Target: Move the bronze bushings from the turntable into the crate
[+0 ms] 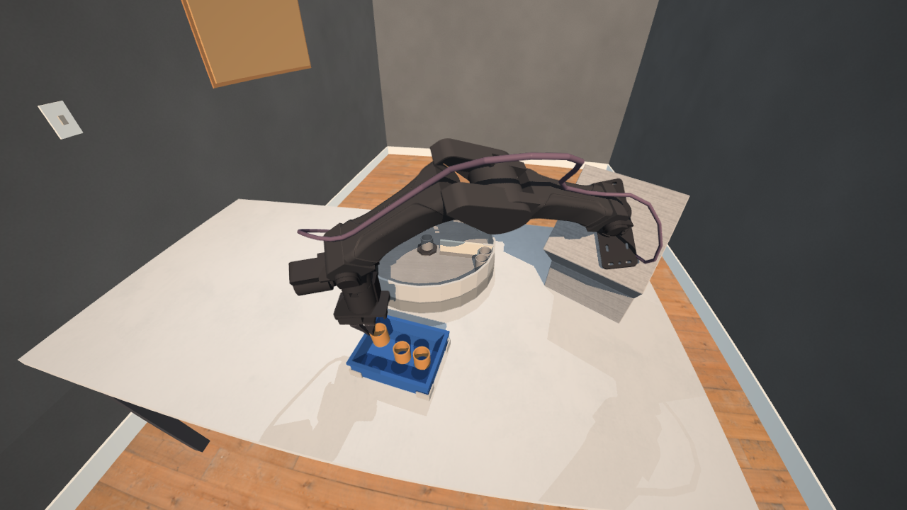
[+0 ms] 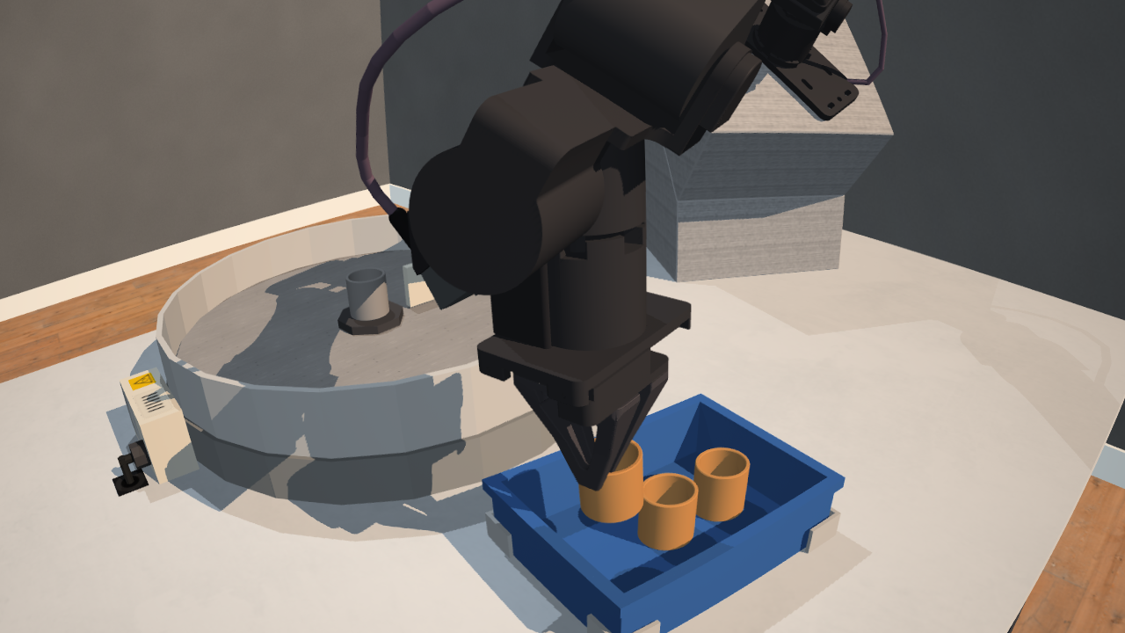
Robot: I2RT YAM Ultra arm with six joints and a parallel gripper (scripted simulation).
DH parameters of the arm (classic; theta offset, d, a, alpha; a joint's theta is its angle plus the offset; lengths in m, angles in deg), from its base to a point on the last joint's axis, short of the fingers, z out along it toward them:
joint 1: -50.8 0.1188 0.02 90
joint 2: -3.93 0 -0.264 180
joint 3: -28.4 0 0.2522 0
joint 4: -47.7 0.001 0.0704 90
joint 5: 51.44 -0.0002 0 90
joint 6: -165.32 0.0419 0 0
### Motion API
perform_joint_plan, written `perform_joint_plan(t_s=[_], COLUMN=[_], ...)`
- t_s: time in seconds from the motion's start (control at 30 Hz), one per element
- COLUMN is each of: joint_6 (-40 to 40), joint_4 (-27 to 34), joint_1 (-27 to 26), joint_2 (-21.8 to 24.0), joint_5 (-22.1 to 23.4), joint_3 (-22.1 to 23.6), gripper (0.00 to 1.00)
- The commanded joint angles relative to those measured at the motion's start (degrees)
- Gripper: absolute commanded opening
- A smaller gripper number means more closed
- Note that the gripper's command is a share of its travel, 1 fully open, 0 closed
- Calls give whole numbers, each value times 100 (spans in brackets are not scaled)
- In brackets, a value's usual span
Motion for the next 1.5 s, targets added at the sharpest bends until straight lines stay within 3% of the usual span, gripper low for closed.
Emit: perform_joint_plan(t_s=[0.0, 1.07, 1.47], joint_6=[-34, -33, -38], joint_4=[-8, -1, 184], joint_1=[-152, -149, -155], joint_2=[-51, 72, -147], joint_5=[-60, -60, -48], joint_3=[-195, -196, -450], gripper=[0, 0, 0])
